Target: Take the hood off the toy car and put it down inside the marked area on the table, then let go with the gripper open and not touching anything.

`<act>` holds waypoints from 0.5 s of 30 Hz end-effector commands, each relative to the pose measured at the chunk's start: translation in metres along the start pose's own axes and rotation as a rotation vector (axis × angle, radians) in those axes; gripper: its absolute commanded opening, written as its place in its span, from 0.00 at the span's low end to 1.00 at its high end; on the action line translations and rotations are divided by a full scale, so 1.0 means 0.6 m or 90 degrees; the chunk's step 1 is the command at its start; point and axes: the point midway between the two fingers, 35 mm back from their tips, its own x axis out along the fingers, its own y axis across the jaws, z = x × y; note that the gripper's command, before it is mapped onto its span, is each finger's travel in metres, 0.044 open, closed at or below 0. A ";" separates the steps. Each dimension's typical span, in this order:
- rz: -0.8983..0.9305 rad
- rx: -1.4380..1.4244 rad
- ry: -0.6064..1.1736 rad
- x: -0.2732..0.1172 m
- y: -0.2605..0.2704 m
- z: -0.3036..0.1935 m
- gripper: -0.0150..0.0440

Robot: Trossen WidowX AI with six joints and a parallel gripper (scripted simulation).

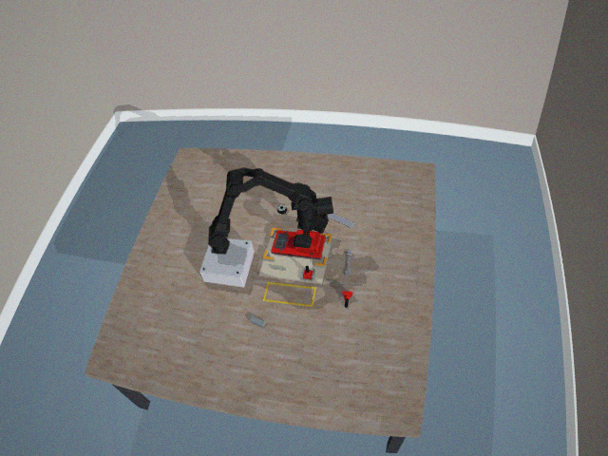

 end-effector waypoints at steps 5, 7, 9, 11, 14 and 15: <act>0.002 0.000 -0.007 -0.015 0.001 0.005 0.25; 0.002 0.000 -0.007 -0.017 0.001 0.005 0.25; 0.002 0.000 -0.007 -0.019 0.001 0.004 0.25; 0.002 0.000 -0.007 -0.021 0.001 0.004 0.25; 0.002 0.000 -0.007 -0.033 0.001 0.005 0.25; 0.002 0.000 -0.007 -0.039 0.001 0.005 0.25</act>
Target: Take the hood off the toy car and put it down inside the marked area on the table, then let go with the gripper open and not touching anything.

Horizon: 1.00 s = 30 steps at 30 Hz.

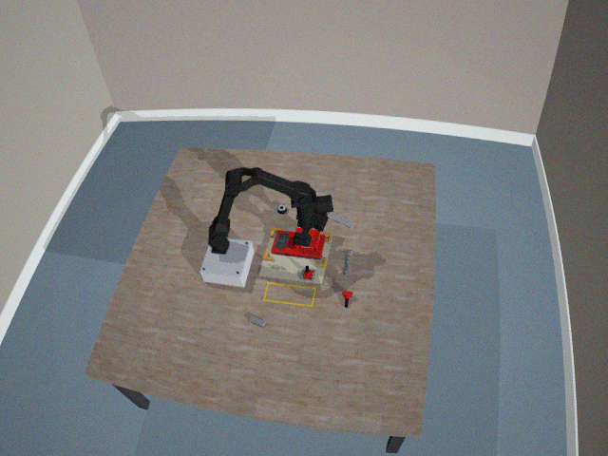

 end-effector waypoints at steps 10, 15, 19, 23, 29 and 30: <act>0.002 0.001 -0.006 -0.060 0.000 0.004 0.25; 0.001 0.001 -0.007 -0.061 -0.034 0.010 0.25; 0.000 0.000 -0.008 -0.062 -0.065 0.013 0.25; 0.000 0.000 -0.009 -0.064 -0.096 0.016 0.25; -0.002 0.000 -0.010 -0.065 -0.142 0.016 0.25; -0.002 0.000 -0.010 -0.066 -0.150 0.016 0.25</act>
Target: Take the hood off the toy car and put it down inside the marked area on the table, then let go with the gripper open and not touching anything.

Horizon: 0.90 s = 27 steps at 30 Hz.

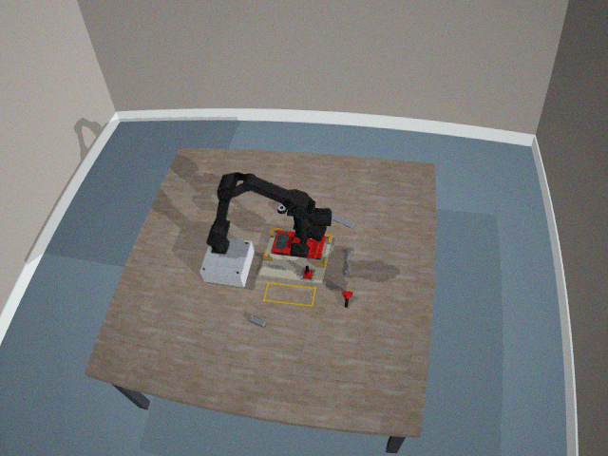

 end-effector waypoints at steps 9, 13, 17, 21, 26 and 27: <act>-0.005 -0.001 -0.003 -0.004 -0.089 -0.010 0.25; -0.006 -0.001 -0.003 -0.005 -0.118 -0.016 0.25; -0.007 -0.001 -0.003 -0.006 -0.148 -0.024 0.25; -0.008 -0.001 -0.003 -0.007 -0.176 -0.032 0.25; -0.010 -0.001 -0.003 -0.009 -0.209 -0.045 0.25; -0.010 -0.001 -0.003 -0.009 -0.215 -0.047 0.25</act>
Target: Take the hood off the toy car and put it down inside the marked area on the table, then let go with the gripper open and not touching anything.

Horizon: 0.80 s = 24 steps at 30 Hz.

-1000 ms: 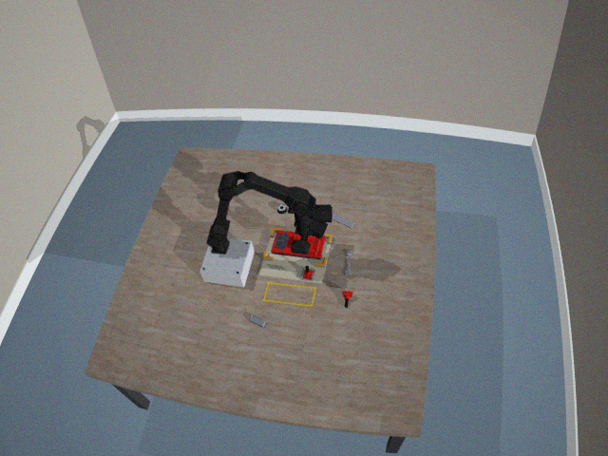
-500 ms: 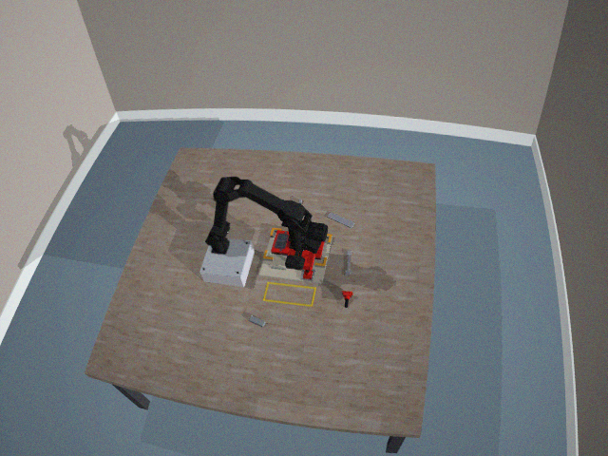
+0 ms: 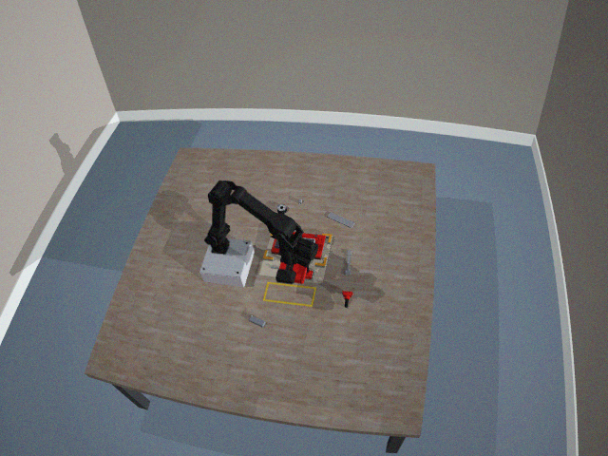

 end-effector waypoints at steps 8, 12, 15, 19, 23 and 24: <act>-0.005 -0.001 0.000 -0.002 -0.050 -0.025 0.25; -0.005 -0.001 0.000 0.001 -0.051 -0.025 0.25; -0.005 -0.001 0.000 0.004 -0.051 -0.024 0.25; -0.005 -0.001 0.000 0.009 -0.051 -0.024 0.25; -0.005 -0.001 0.000 0.015 -0.051 -0.023 0.25; -0.005 -0.001 0.000 0.016 -0.051 -0.023 0.25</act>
